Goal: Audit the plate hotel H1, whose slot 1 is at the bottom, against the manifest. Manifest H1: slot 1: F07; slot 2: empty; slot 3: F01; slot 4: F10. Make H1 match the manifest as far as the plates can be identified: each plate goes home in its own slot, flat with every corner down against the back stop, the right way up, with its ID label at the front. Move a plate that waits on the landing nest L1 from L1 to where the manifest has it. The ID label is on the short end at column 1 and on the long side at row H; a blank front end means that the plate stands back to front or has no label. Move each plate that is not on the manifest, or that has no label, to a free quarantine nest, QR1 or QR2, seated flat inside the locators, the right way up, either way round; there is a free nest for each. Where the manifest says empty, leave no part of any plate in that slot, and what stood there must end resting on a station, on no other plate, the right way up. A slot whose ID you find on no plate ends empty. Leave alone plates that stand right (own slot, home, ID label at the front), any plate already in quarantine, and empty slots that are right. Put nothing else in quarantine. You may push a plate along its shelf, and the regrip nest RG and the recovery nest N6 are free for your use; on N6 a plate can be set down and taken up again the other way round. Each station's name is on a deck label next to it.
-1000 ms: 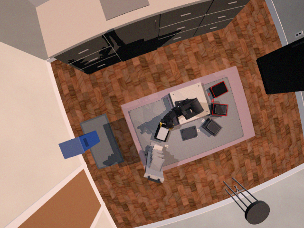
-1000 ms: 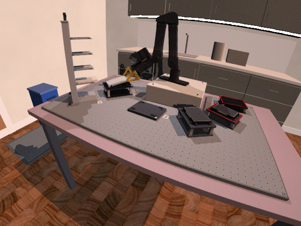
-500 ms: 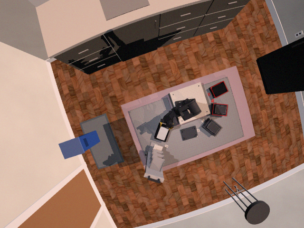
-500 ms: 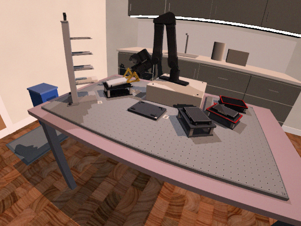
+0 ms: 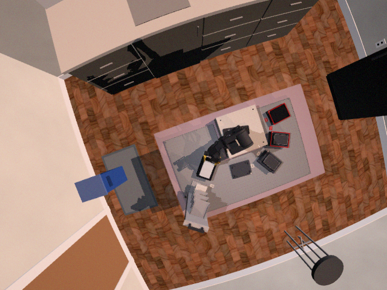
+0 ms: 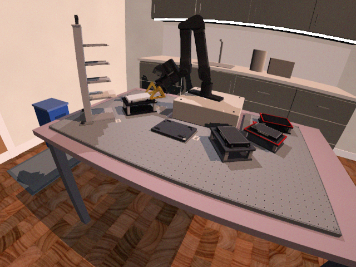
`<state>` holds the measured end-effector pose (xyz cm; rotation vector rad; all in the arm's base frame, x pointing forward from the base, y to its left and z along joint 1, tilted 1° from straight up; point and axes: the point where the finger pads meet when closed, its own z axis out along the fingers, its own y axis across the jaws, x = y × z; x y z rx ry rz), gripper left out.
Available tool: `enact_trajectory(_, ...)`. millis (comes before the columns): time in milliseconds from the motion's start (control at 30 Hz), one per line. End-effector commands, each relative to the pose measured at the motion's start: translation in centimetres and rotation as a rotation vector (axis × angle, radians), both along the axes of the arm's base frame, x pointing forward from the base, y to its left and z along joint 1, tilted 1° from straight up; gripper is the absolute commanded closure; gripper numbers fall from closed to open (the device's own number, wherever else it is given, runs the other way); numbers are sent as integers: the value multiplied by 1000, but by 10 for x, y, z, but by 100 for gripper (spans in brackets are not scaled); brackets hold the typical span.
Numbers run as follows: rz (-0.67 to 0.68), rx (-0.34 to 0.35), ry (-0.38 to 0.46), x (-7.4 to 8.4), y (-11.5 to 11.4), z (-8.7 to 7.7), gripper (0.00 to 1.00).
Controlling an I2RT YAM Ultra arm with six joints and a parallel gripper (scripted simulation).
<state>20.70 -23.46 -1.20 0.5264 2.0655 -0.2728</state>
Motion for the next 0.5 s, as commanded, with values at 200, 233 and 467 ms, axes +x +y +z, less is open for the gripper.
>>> enact_trajectory(200,4,-21,-22,3,-3,4,14)
enact_trajectory(233,4,-21,-22,3,-3,3,14)
enact_trajectory(467,4,-21,-22,3,-3,-1,14)
